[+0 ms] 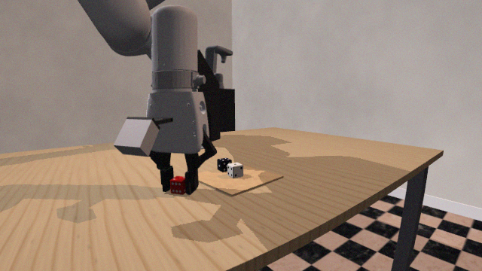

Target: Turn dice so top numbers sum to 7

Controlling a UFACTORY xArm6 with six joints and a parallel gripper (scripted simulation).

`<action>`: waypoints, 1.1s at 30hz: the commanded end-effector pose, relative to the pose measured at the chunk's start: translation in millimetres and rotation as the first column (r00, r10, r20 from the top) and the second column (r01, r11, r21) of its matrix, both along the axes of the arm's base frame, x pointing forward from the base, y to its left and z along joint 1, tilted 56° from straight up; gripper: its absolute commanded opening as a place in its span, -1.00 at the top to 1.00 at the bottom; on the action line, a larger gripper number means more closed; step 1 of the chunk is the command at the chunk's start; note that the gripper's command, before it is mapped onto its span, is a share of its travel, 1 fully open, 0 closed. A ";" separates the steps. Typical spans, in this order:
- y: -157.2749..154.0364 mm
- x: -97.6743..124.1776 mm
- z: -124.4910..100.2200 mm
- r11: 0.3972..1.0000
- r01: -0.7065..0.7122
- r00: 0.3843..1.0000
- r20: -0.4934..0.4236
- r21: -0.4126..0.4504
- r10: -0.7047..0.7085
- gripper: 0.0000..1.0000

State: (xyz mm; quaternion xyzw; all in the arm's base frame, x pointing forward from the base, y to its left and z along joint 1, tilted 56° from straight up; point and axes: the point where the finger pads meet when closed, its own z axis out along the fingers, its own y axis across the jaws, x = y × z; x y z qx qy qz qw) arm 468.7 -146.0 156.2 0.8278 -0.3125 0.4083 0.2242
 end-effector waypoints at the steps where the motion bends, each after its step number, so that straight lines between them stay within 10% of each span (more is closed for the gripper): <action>1: 0.5 0.4 0.7 1.000 -0.001 1.000 0.001 0.000 0.001 0.17; 5: 0.5 0.4 0.7 1.000 -0.001 1.000 0.001 0.000 0.001 0.17; 6: 0.5 0.4 0.7 1.000 -0.001 1.000 0.001 0.000 0.001 0.58; 33: 0.5 0.4 0.7 1.000 -0.001 1.000 0.001 0.000 0.001 0.58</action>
